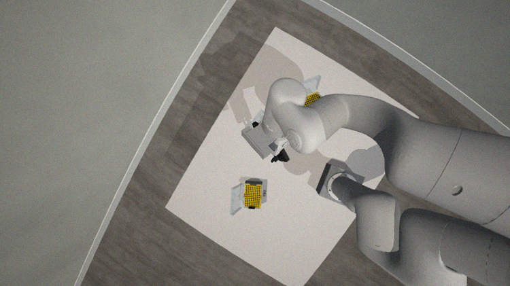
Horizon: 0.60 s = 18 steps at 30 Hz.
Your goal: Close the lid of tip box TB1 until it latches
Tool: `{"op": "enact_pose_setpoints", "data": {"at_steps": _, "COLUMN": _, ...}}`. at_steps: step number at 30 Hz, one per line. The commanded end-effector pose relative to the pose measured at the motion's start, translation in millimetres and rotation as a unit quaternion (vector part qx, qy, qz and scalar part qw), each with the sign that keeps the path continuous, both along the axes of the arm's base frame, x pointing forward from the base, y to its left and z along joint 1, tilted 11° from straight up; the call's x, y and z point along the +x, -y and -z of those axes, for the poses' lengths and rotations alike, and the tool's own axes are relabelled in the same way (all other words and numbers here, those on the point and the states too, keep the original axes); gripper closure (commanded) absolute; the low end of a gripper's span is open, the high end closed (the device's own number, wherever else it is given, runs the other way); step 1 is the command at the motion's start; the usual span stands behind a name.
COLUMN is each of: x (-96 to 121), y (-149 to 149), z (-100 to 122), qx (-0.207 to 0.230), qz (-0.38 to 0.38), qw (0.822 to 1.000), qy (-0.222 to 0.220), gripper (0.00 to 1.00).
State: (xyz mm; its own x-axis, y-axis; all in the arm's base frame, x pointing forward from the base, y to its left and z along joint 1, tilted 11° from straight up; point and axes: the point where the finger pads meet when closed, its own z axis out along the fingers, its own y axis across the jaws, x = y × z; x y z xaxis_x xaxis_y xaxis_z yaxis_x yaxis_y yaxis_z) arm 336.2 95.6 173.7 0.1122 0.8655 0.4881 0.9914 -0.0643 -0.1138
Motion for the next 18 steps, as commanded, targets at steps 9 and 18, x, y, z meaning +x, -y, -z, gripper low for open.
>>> {"op": "enact_pose_setpoints", "data": {"at_steps": 9, "x": 2.0, "y": 49.7, "z": -0.8, "qx": -0.012, "qz": 0.081, "qw": 0.997, "qy": 0.001, "gripper": 0.00}}
{"op": "enact_pose_setpoints", "data": {"at_steps": 18, "x": -1.6, "y": 88.4, "z": 0.0, "qx": -0.020, "qz": 0.140, "qw": 0.990, "qy": -0.001, "gripper": 0.00}}
